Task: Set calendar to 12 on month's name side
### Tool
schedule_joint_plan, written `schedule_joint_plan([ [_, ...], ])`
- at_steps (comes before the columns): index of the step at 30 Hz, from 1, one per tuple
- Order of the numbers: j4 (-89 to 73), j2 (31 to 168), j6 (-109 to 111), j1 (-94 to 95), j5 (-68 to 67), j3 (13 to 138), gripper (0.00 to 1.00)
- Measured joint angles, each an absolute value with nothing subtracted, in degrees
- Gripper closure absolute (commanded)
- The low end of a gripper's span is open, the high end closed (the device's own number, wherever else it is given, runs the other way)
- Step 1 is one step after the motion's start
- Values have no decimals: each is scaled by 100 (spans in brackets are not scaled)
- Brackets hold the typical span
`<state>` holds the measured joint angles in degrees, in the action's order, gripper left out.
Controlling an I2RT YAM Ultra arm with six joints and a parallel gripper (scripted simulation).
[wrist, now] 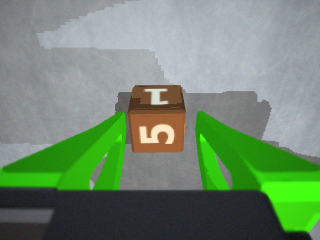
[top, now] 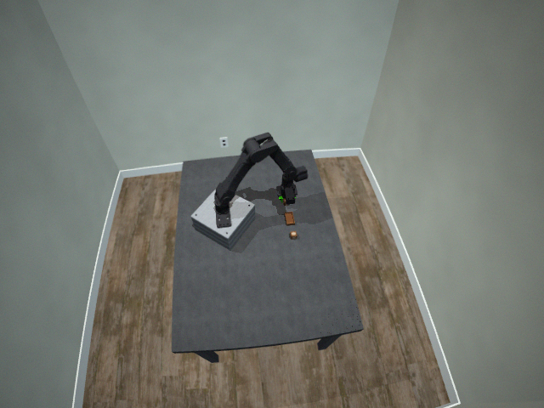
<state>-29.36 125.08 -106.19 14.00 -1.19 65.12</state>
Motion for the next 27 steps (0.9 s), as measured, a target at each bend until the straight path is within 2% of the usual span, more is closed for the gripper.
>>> schedule_joint_plan([
  [27, -2786, 12606, -10617, 1398, -119, 6499, 55],
])
